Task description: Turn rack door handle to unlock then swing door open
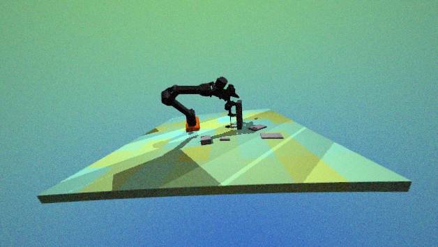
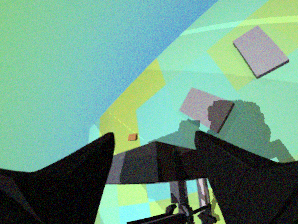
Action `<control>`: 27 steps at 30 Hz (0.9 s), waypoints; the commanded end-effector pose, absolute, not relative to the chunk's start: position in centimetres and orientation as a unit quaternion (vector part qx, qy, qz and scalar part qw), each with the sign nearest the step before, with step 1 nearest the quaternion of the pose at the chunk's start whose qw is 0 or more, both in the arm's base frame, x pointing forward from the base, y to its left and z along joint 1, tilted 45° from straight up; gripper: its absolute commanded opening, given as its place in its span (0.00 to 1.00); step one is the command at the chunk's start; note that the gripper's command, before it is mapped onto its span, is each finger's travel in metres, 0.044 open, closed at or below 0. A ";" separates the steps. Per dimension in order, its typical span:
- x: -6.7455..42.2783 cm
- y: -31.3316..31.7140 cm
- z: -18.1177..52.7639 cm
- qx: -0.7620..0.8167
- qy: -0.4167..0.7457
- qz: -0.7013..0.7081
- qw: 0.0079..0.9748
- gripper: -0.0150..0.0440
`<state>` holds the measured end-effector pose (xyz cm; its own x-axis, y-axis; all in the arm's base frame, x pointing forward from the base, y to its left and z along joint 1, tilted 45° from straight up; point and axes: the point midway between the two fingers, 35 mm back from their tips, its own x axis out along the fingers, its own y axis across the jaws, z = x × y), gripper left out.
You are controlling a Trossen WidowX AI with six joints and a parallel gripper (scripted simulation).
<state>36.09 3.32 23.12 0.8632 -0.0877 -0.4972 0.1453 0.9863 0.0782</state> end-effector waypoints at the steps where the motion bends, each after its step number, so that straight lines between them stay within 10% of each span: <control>1: 36.2 4.5 21.2 0.064 0.311 -0.083 0.945 0.75; 27: 32.8 8.7 15.7 -0.089 0.504 -0.258 0.820 0.75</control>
<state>33.31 8.21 15.83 0.4031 -0.4428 -0.8009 0.3326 0.8862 -0.3226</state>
